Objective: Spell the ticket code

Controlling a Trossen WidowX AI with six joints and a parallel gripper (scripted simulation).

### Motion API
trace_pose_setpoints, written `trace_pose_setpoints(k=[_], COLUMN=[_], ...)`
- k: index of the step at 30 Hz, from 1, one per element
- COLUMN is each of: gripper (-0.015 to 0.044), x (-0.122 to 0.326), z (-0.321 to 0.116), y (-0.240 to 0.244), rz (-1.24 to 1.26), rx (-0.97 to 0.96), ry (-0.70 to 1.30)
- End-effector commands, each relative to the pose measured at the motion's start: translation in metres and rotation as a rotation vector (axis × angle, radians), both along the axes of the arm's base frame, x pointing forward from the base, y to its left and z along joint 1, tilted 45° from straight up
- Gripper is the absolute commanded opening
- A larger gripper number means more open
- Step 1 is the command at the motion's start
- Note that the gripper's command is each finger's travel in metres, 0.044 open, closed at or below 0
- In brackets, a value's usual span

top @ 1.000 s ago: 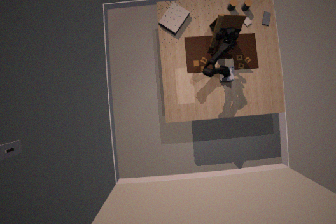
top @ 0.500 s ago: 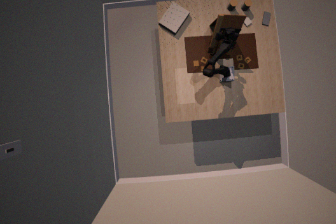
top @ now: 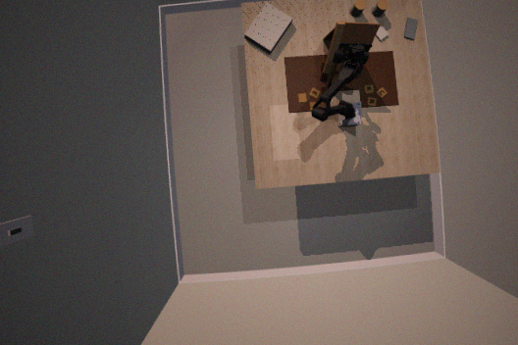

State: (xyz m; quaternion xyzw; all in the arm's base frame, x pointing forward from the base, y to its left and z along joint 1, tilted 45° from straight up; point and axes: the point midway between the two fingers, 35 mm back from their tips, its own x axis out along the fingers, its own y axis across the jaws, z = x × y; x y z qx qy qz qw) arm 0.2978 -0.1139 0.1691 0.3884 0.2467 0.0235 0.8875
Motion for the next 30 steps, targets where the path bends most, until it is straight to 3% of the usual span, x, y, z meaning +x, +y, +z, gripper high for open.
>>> trace_pose_setpoints(k=[1,29,30], gripper=[0.0295,0.0295,0.0269], x=[-0.003,-0.022,-0.021], z=[0.001,0.011,0.009], y=[-0.001,-0.006,-0.006], rz=[0.005,0.005,0.000], rx=[-0.004,-0.003,0.001], ry=[-0.003,-0.001,0.003])
